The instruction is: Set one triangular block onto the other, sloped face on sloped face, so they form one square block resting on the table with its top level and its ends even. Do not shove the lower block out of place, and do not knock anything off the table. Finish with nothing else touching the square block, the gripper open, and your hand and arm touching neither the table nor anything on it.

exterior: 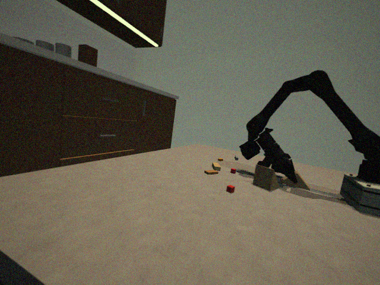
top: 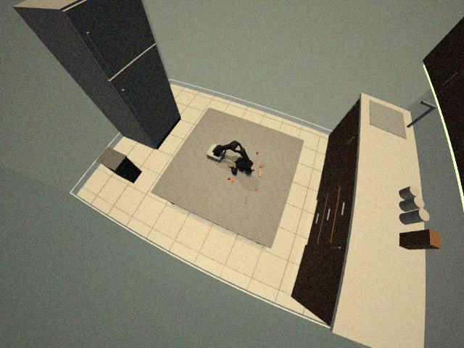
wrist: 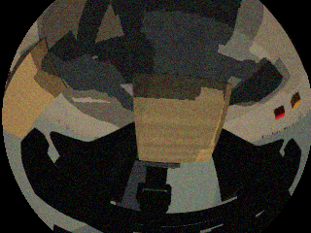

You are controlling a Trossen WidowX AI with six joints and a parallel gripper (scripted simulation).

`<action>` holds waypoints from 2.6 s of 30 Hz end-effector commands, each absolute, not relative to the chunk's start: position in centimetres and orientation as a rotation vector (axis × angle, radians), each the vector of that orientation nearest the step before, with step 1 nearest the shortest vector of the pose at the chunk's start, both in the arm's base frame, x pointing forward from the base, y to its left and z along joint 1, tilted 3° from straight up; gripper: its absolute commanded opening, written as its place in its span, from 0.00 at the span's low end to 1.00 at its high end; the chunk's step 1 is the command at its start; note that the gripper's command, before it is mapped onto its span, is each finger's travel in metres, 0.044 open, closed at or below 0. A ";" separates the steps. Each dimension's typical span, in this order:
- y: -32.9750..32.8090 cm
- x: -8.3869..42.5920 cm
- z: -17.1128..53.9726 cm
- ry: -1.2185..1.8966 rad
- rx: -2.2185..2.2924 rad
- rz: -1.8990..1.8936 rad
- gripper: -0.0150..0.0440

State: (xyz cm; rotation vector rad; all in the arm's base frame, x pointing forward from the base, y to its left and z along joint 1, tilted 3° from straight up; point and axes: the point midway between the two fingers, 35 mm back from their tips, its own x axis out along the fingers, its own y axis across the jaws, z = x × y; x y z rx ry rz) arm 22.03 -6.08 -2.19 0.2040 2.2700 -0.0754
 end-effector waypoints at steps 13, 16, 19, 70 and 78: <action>-6.1 21.8 4.3 2.217 0.193 -0.081 0.25; -6.1 21.6 5.8 2.206 0.190 -0.082 0.25; -6.0 21.3 7.3 2.194 0.188 -0.083 0.25; -5.7 19.4 8.2 1.362 -0.817 0.763 0.25; -5.5 19.8 8.6 1.358 -0.822 0.764 0.25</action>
